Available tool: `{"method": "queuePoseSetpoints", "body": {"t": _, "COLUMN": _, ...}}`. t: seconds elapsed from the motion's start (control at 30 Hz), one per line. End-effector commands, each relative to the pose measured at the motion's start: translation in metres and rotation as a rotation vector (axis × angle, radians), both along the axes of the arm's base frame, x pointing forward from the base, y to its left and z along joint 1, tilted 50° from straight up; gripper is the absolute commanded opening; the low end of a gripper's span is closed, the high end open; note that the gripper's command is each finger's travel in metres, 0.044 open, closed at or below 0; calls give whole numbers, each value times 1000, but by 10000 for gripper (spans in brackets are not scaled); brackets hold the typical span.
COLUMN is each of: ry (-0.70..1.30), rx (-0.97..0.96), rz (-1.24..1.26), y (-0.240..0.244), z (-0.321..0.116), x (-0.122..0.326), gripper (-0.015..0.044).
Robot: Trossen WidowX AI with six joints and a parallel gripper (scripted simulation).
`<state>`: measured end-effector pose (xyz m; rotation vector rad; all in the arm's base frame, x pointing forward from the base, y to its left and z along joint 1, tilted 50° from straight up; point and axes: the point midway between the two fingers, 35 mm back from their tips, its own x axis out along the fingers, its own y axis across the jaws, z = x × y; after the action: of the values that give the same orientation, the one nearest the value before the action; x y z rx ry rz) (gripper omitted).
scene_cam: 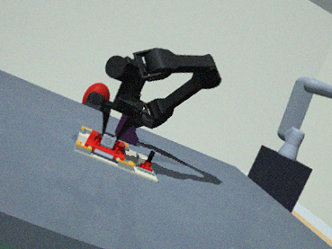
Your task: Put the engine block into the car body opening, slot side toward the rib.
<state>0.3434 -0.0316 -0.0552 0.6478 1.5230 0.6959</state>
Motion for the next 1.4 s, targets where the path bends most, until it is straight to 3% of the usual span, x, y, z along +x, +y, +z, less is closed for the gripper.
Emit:
{"method": "queuePoseSetpoints", "body": {"t": 0.0, "ry": 2, "rx": 2, "rz": -4, "y": 1, "z": -1, "x": 0, "gripper": 159}}
{"method": "queuePoseSetpoints", "body": {"t": 0.47, "ry": 2, "rx": 2, "rz": -4, "y": 5, "z": -4, "x": 0, "gripper": 159}}
{"method": "queuePoseSetpoints", "body": {"t": 0.83, "ry": 0, "rx": 0, "rz": 0, "y": 3, "z": -3, "x": 0, "gripper": 440}}
{"method": "queuePoseSetpoints", "body": {"t": 1.33, "ry": 2, "rx": 2, "rz": -4, "y": -8, "z": 6, "x": 1, "gripper": 440}}
{"method": "queuePoseSetpoints", "body": {"t": 1.37, "ry": 2, "rx": 2, "rz": -4, "y": -8, "z": 6, "x": 1, "gripper": 414}}
